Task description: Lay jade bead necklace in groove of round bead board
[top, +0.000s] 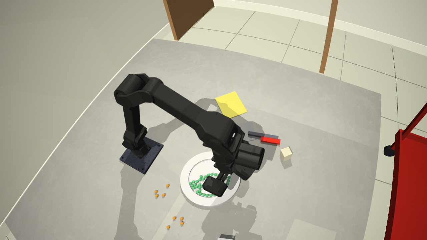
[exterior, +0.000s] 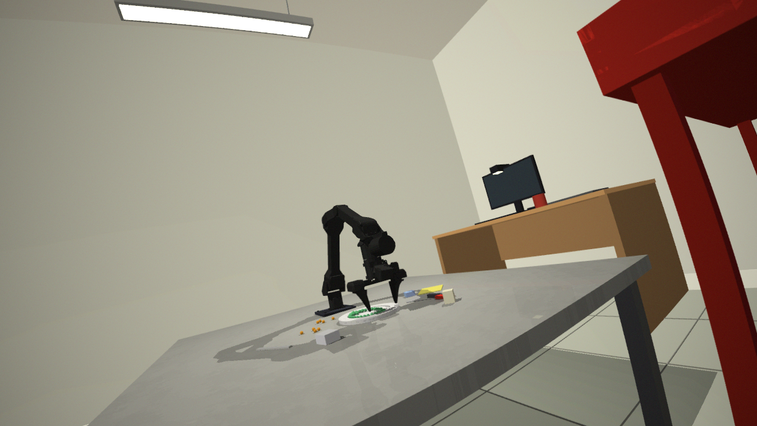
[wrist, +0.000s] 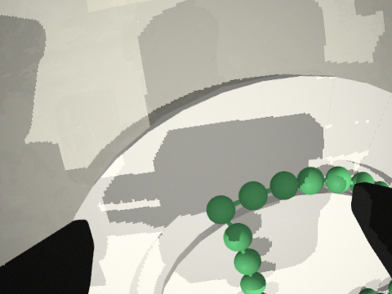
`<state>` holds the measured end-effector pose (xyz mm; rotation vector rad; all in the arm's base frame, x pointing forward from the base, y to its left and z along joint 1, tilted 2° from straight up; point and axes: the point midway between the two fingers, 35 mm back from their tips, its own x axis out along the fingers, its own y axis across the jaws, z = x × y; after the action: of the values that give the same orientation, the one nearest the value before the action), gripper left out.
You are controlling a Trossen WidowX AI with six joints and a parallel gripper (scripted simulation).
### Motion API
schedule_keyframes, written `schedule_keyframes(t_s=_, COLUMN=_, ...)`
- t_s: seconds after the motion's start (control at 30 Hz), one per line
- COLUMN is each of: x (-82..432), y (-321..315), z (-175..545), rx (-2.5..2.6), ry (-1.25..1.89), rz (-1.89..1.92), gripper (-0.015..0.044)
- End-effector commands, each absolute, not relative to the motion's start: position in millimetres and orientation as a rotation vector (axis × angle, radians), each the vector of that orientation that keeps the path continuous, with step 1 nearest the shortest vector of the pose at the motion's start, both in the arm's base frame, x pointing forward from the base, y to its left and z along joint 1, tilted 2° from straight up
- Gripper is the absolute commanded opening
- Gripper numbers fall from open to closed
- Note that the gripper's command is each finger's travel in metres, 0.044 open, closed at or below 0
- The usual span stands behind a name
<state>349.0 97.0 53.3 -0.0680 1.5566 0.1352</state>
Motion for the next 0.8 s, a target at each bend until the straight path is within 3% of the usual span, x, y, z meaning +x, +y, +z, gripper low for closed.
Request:
schedule_keyframes(t_s=0.0, x=349, y=97, z=54, rx=-0.064, ry=1.559, rz=0.130, gripper=0.0440)
schedule_keyframes(t_s=0.4, x=349, y=97, z=54, rx=-0.064, ry=1.559, rz=0.130, gripper=0.0440)
schedule_keyframes(t_s=0.77, x=338, y=91, z=85, rx=-0.356, ry=1.519, rz=0.418, gripper=0.0151)
